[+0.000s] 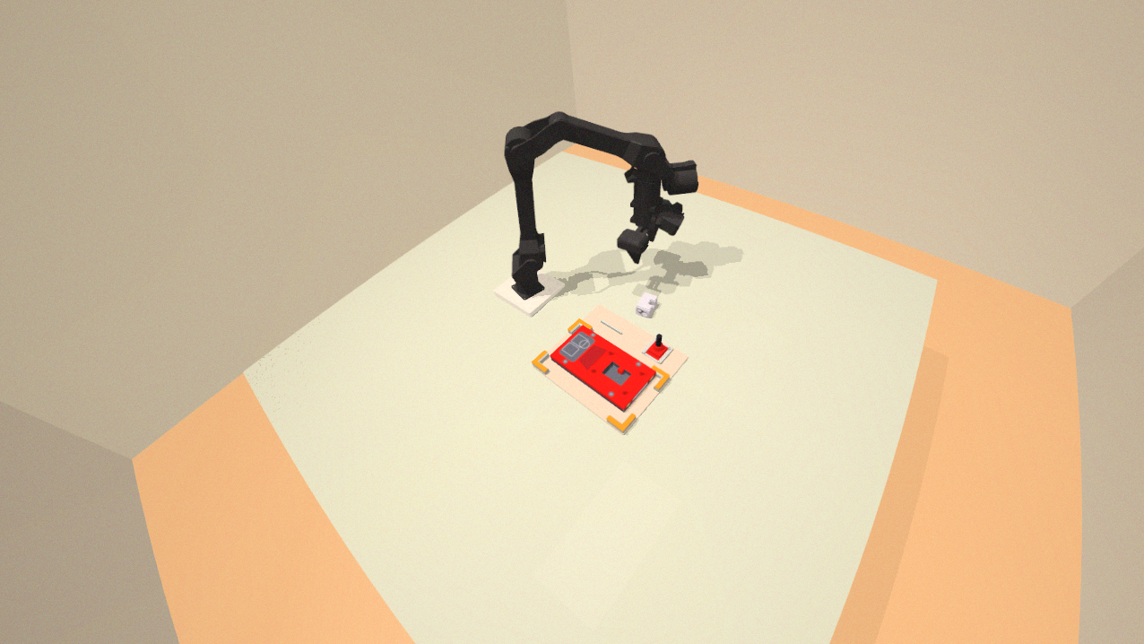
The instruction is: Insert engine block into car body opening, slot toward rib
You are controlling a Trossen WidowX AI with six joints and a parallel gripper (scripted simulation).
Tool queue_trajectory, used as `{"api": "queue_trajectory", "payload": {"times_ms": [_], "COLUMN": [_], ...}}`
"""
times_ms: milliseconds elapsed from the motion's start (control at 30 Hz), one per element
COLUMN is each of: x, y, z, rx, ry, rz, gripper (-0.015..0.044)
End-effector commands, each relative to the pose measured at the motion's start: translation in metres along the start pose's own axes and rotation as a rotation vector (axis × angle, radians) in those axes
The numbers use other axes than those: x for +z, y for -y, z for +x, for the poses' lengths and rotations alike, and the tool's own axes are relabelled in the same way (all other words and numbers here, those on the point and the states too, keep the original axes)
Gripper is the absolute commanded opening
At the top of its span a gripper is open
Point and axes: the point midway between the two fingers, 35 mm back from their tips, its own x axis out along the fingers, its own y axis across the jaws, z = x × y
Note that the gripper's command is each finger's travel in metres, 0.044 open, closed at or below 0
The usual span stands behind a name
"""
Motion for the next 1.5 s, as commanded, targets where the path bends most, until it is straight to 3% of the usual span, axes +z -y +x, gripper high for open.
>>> {"api": "queue_trajectory", "payload": {"times_ms": [0,200,1467], "x": [0.034,0.054,0.054], "y": [0.051,0.106,0.105], "z": [-0.002,-0.004,0.067], "rx": [-0.003,-0.009,-0.009], "ry": [0.002,0.004,0.003], "rz": [0.001,0.004,0.004], "gripper": [0.044,0.044,0.044]}}
